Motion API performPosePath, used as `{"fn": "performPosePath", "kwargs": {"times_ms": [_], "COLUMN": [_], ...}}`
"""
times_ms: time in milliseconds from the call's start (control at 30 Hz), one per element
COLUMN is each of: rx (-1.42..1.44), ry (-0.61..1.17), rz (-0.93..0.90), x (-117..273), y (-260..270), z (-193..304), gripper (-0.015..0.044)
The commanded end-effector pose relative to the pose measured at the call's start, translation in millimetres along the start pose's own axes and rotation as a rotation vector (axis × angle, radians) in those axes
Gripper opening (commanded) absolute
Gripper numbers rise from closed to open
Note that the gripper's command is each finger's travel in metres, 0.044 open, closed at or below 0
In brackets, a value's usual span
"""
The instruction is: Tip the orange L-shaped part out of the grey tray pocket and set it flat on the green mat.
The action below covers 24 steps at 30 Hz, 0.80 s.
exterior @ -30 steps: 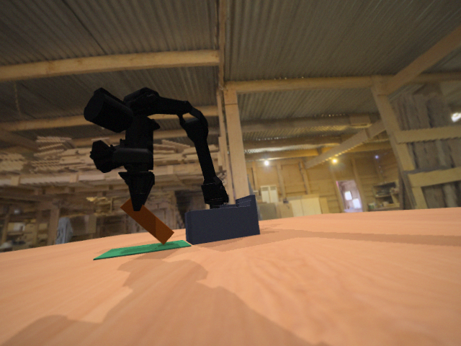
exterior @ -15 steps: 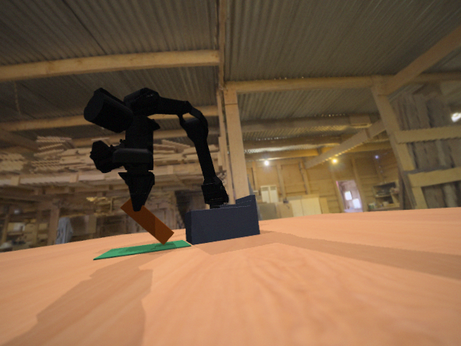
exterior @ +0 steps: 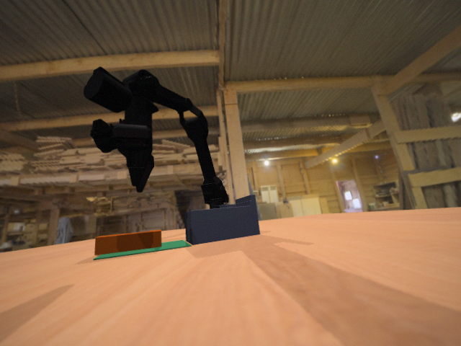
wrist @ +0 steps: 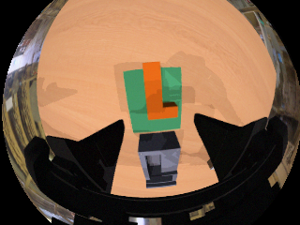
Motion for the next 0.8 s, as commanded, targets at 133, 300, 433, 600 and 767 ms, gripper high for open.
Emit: {"fn": "performPosePath", "kwargs": {"times_ms": [133,300,433,600,767], "rx": [0.004,0.000,0.000,0.000,0.000], "ry": [-0.017,-0.024,-0.024,-0.024,-0.024], "rz": [-0.013,-0.025,-0.025,-0.025,-0.025], "x": [40.9,36.5,36.5,36.5,36.5], "y": [-3.0,-1.6,-1.6,-1.6,-1.6], "z": [2.8,1.9,1.9,1.9,1.9], "gripper": [0.0400,0.0400,0.0400,0.0400,0.0400]}}
Point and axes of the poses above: the point midway between the two fingers, 35 mm back from their tips, its own x axis back along the fingers, its own y axis across the jaws, z = x × y, the point moved 8 cm from there along x, back along the fingers
